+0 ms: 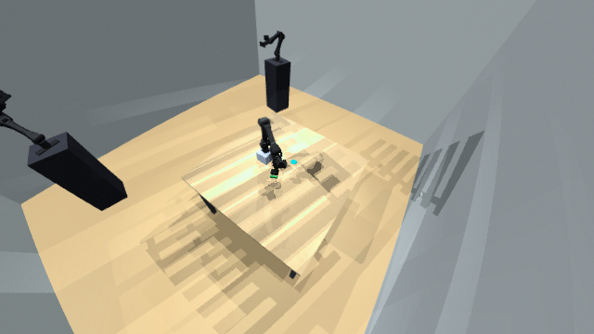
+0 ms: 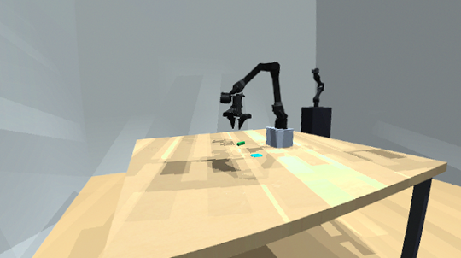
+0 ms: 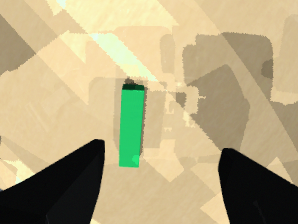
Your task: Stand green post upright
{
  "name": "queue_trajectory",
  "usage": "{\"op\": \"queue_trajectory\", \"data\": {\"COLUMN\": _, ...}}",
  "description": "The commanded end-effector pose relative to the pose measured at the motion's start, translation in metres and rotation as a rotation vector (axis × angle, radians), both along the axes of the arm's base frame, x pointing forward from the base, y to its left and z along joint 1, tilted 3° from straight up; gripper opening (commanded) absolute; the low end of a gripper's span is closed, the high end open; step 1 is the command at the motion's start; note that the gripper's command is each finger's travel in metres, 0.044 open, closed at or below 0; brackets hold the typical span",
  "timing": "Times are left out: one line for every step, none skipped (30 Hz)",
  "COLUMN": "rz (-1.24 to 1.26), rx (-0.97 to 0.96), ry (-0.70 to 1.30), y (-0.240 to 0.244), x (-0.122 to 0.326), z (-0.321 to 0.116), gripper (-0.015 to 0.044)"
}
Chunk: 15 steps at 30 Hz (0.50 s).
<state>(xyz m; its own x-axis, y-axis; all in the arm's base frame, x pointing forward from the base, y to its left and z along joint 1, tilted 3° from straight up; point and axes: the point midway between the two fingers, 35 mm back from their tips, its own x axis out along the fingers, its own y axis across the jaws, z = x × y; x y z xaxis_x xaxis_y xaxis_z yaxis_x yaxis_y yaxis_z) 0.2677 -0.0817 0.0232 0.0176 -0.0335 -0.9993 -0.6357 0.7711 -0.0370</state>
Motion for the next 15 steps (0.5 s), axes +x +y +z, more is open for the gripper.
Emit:
{"op": "queue_trajectory", "data": {"rz": 0.003, "rx": 0.008, "ry": 0.044, "y": 0.000, "x": -0.009, "z": -0.051, "gripper": 0.0233}}
{"op": "queue_trajectory", "data": {"rz": 0.003, "rx": 0.008, "ry": 0.044, "y": 0.000, "x": -0.011, "z": -0.064, "gripper": 0.0233}}
{"op": "queue_trajectory", "data": {"rz": 0.003, "rx": 0.008, "ry": 0.044, "y": 0.000, "x": -0.013, "z": -0.077, "gripper": 0.0233}}
{"op": "queue_trajectory", "data": {"rz": 0.003, "rx": 0.008, "ry": 0.045, "y": 0.000, "x": -0.015, "z": -0.087, "gripper": 0.0233}}
{"op": "queue_trajectory", "data": {"rz": 0.003, "rx": 0.008, "ry": 0.045, "y": 0.001, "x": -0.017, "z": -0.092, "gripper": 0.0233}}
{"op": "queue_trajectory", "data": {"rz": 0.003, "rx": 0.008, "ry": 0.045, "y": 0.001, "x": -0.017, "z": -0.094, "gripper": 0.0233}}
{"op": "queue_trajectory", "data": {"rz": 0.003, "rx": 0.008, "ry": 0.045, "y": 0.001, "x": -0.017, "z": -0.094, "gripper": 0.0233}}
{"op": "queue_trajectory", "data": {"rz": 0.003, "rx": 0.008, "ry": 0.045, "y": 0.001, "x": -0.017, "z": -0.094, "gripper": 0.0233}}
{"op": "queue_trajectory", "data": {"rz": 0.003, "rx": 0.008, "ry": 0.045, "y": 0.001, "x": -0.017, "z": -0.094, "gripper": 0.0233}}
{"op": "queue_trajectory", "data": {"rz": 0.003, "rx": 0.008, "ry": 0.045, "y": 0.001, "x": -0.017, "z": -0.094, "gripper": 0.0206}}
{"op": "queue_trajectory", "data": {"rz": 0.003, "rx": 0.008, "ry": 0.045, "y": 0.001, "x": -0.017, "z": -0.094, "gripper": 0.0180}}
{"op": "queue_trajectory", "data": {"rz": 0.003, "rx": 0.008, "ry": 0.045, "y": 0.001, "x": -0.017, "z": -0.094, "gripper": 0.0154}}
{"op": "queue_trajectory", "data": {"rz": 0.003, "rx": 0.008, "ry": 0.045, "y": 0.001, "x": -0.017, "z": -0.094, "gripper": 0.0127}}
{"op": "queue_trajectory", "data": {"rz": 0.003, "rx": 0.008, "ry": 0.045, "y": 0.001, "x": -0.017, "z": -0.094, "gripper": 0.0101}}
{"op": "queue_trajectory", "data": {"rz": 0.003, "rx": 0.008, "ry": 0.045, "y": 0.001, "x": -0.017, "z": -0.094, "gripper": 0.0075}}
